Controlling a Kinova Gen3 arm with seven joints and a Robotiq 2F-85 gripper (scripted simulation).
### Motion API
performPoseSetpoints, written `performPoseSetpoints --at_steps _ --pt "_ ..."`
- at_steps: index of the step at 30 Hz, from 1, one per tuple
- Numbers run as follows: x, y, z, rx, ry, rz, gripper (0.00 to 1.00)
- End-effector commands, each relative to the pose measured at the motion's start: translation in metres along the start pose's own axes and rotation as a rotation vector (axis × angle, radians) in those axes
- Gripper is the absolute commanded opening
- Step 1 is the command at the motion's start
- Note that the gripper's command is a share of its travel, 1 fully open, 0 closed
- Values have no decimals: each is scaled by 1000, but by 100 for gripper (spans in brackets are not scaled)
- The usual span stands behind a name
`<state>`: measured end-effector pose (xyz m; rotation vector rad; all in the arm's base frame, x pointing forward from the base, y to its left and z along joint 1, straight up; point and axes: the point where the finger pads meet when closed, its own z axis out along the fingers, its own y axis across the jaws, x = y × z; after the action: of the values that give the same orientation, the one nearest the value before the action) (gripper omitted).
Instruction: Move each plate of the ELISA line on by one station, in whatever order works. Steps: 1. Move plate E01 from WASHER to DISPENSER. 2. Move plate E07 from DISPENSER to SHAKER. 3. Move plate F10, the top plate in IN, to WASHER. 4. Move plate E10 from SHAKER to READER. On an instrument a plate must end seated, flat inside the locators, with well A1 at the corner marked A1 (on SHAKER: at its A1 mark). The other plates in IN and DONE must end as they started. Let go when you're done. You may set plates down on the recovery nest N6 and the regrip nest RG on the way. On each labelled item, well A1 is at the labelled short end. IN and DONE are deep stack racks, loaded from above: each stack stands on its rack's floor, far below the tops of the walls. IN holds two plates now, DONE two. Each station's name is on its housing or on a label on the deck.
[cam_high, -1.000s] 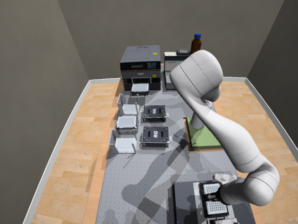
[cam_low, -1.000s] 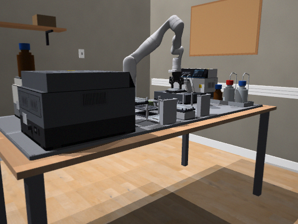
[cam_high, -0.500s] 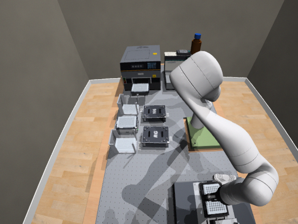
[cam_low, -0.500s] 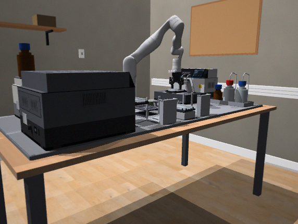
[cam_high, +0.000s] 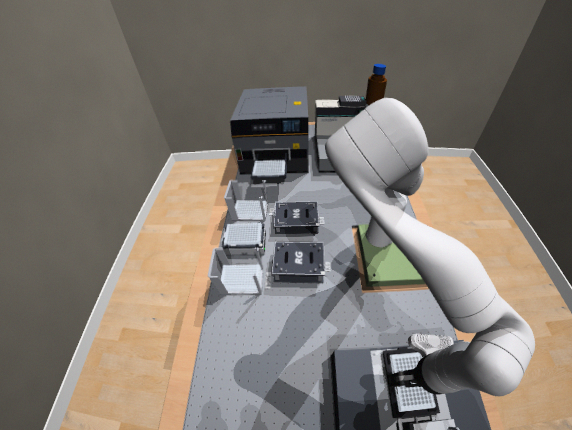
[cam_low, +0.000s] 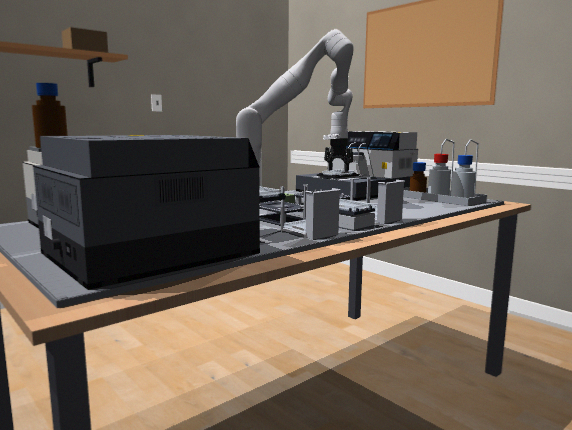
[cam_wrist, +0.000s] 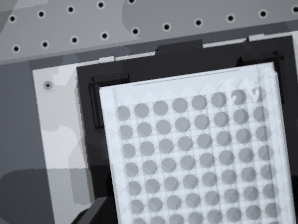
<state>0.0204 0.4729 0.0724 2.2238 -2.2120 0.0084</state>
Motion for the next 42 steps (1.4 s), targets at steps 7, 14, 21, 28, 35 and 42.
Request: performPoseSetpoints --at_steps 7,14,21,28,35,42 --pt "0 0 -1 0 -2 0 100" --pt "0 0 -10 0 -2 0 100" --pt "0 0 -17 0 -2 0 100" --pt "0 0 -26 0 -2 0 100" --pt "0 0 -33 0 -2 0 100" --pt "0 0 -42 0 -2 0 100"
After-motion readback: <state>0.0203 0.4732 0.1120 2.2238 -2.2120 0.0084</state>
